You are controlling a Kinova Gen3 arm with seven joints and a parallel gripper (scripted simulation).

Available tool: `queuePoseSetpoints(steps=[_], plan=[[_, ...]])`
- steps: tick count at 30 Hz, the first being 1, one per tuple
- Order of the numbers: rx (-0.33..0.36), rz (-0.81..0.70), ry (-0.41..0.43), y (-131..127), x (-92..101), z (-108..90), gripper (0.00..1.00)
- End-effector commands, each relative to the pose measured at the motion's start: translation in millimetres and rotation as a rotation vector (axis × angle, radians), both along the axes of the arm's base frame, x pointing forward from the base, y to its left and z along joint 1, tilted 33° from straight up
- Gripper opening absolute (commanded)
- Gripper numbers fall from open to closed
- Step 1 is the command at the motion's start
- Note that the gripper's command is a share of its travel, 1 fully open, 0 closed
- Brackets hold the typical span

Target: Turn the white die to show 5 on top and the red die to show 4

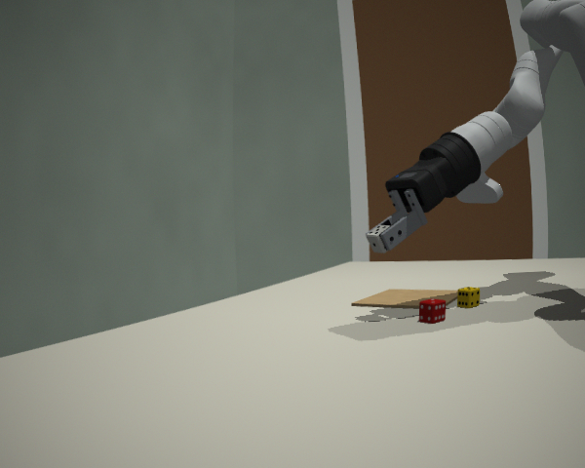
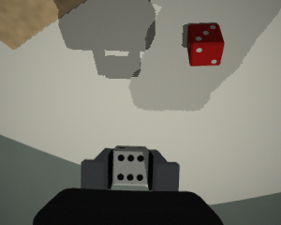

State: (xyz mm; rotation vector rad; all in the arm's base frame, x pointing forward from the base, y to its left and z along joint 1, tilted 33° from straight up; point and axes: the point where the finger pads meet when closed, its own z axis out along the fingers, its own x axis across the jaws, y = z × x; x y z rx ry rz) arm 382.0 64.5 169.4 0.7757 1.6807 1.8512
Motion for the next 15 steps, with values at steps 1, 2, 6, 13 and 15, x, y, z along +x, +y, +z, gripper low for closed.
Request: queuePoseSetpoints(steps=[1,2,6,13,15], plan=[[0.019,-0.005,0.001,-2.3,1.7,-0.7,0.49],[0.020,-0.006,0.000,-2.4,1.7,-0.8,0.49],[0.021,-0.006,-0.001,-2.4,1.8,-0.8,0.49],[0.021,-0.006,-0.001,-2.1,2.1,-1.5,0.49],[0.021,-0.006,-0.001,-1.5,2.6,-2.9,0.49]])
